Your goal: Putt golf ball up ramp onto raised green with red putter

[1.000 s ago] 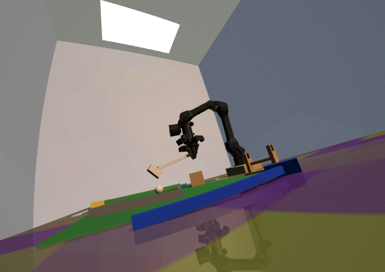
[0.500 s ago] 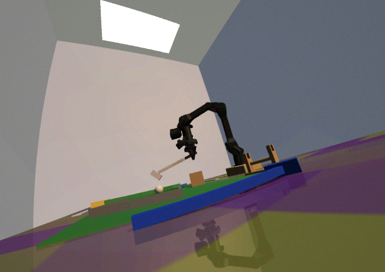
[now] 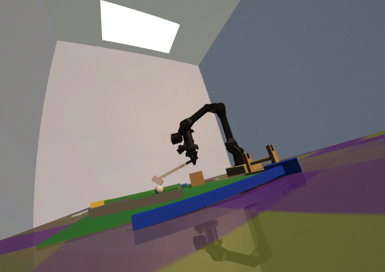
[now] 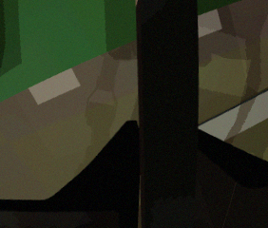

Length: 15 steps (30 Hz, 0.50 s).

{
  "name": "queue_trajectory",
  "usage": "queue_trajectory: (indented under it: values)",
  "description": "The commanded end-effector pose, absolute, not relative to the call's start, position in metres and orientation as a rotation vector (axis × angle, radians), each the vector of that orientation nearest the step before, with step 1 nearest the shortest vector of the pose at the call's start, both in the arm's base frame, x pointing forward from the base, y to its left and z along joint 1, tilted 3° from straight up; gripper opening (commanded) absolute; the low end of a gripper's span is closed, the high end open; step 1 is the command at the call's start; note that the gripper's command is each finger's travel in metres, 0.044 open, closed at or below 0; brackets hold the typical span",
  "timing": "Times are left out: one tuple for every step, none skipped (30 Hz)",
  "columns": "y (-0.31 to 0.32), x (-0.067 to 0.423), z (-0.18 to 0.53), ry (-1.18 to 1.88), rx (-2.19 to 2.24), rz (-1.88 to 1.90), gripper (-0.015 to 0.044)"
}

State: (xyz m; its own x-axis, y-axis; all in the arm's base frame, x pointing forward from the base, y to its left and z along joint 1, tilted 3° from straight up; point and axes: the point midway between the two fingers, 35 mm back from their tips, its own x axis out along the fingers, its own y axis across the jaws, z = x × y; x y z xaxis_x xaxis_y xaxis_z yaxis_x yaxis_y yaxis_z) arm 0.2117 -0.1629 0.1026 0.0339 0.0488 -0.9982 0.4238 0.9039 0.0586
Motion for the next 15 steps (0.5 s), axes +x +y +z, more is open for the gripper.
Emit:
queue_trajectory:
  values:
    - [-0.164,0.213,0.095,1.517,0.386,-0.306,0.0]
    - [-0.164,0.213,0.094,1.517,0.386,-0.306,0.0]
    - [-0.164,0.213,0.094,1.517,0.386,-0.306,0.0]
    - [-0.164,0.213,0.093,1.517,0.386,-0.306,0.0]
    - [-0.164,0.213,0.091,1.517,0.386,-0.306,0.0]
    - [-0.164,0.213,0.09,1.517,0.386,-0.306,0.0]
    - [-0.164,0.213,0.088,1.517,0.386,-0.306,0.0]
    - [-0.164,0.213,0.087,1.517,0.386,-0.306,0.0]
    - [-0.163,0.213,0.085,1.517,0.386,-0.306,0.0]
    - [-0.163,0.213,0.084,1.517,0.386,-0.306,0.0]
    - [-0.163,0.213,0.082,1.517,0.386,-0.306,0.0]
    - [-0.163,0.214,0.08,1.517,0.386,-0.306,0.0]
    - [-0.163,0.214,0.079,1.517,0.386,-0.306,0.0]
    - [-0.163,0.214,0.077,1.517,0.386,-0.306,0.0]
    - [-0.163,0.214,0.076,1.517,0.386,-0.306,0.0]
